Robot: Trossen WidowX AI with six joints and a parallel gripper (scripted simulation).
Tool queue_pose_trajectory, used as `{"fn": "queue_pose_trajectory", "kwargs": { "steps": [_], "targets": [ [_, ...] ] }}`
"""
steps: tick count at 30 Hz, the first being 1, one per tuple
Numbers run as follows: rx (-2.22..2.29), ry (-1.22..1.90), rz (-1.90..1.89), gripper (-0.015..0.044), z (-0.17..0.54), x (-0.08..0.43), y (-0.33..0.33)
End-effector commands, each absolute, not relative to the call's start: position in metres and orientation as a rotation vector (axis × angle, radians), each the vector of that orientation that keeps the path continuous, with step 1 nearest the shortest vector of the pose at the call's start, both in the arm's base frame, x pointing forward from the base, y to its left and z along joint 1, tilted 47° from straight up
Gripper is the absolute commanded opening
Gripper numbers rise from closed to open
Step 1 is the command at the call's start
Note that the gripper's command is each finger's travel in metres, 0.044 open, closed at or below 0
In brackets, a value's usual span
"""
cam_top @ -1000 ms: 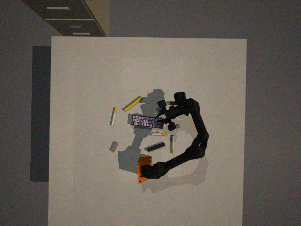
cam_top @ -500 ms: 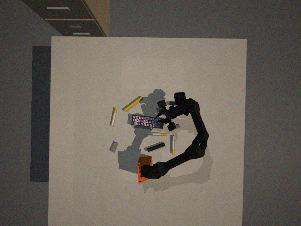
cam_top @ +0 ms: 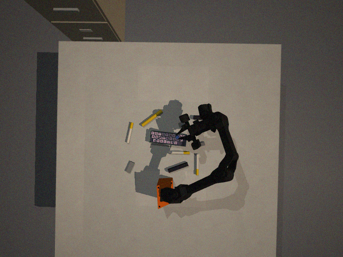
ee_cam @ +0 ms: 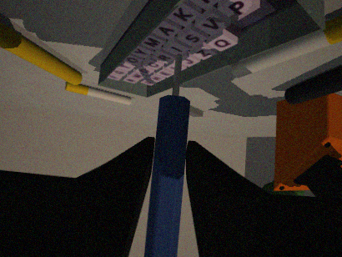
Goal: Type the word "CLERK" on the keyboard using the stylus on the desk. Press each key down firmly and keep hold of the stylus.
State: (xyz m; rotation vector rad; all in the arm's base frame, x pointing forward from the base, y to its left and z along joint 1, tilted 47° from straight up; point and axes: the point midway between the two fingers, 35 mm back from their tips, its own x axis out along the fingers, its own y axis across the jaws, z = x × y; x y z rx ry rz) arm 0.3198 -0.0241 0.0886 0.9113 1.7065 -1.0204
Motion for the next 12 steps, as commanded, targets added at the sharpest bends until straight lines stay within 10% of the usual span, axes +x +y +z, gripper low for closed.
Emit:
{"fn": "queue_pose_trajectory", "kwargs": {
  "steps": [1,12],
  "targets": [
    [0.919,1.705,-1.021,0.0081,0.0947,0.3182,-0.0186],
    [0.909,1.703,-1.013,0.0081,0.0931,0.3193,-0.0192]
  ]
}}
